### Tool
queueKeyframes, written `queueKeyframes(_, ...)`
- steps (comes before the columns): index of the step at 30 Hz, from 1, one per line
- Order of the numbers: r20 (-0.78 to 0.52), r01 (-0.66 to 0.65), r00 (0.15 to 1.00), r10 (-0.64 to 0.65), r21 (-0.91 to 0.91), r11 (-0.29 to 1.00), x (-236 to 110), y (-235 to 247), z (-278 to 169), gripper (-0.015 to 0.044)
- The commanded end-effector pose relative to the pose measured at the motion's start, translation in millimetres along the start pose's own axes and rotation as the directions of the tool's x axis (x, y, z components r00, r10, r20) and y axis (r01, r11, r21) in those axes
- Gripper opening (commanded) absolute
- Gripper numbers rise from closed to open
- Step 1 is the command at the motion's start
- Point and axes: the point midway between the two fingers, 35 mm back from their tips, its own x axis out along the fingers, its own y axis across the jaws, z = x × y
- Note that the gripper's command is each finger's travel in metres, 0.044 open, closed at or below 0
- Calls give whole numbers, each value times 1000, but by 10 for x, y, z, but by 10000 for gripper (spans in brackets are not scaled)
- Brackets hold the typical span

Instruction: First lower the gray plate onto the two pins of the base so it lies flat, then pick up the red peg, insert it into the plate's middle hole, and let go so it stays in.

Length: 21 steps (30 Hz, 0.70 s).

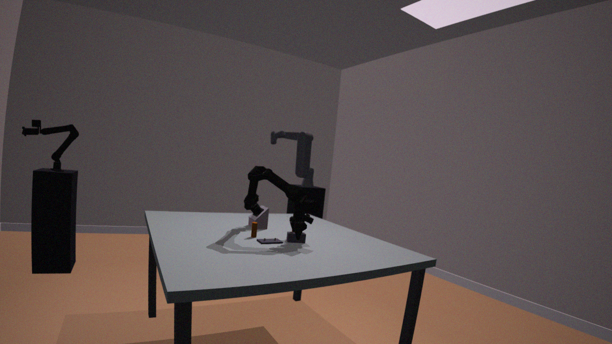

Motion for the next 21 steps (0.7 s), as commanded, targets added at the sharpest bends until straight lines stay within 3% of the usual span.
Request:
queueKeyframes(1, -4, 4, 1000, -4, -6, 1000, 60, 6, -3, 440)
queueKeyframes(9, -5, 4, 1000, -4, -6, 1000, 161, 13, -12, 440)
queueKeyframes(19, -5, 4, 1000, -4, -6, 1000, 161, 13, -12, 177)
queueKeyframes(21, -5, 4, 1000, -4, -6, 1000, 161, 13, -12, 164)
